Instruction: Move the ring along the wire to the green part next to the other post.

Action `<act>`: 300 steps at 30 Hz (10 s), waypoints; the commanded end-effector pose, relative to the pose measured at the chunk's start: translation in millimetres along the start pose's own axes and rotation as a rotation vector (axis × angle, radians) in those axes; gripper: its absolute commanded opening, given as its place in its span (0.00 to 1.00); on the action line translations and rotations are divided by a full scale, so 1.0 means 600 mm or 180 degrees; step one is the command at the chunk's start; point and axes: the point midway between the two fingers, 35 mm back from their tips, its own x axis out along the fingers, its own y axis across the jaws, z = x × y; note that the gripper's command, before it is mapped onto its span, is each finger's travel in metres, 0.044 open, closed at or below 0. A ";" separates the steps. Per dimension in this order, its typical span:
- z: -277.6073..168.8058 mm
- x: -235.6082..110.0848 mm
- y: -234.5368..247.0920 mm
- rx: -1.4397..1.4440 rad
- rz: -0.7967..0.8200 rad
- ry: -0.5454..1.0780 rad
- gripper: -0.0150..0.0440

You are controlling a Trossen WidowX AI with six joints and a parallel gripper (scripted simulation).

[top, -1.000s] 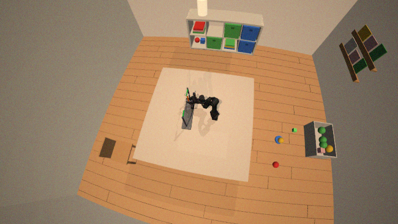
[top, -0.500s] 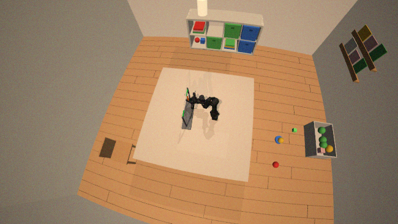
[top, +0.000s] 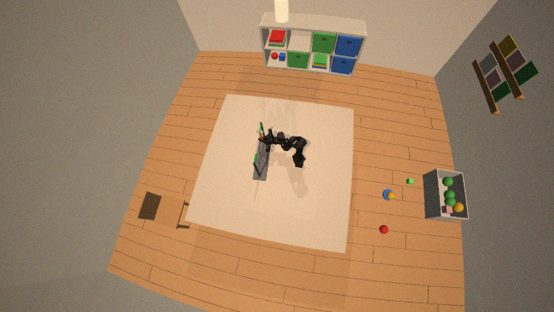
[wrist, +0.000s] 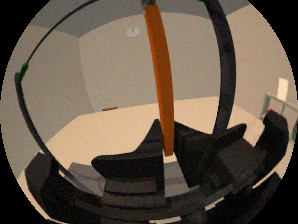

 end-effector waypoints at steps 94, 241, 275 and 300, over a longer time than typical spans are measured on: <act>0.025 0.010 0.160 0.0635 -0.0419 -0.0023 0.00; -0.006 -0.029 0.333 0.0045 0.0003 0.0479 0.00; -0.001 -0.044 0.336 0.0038 0.0018 0.0485 0.53; 0.007 -0.112 0.333 0.0047 0.0004 0.0490 0.53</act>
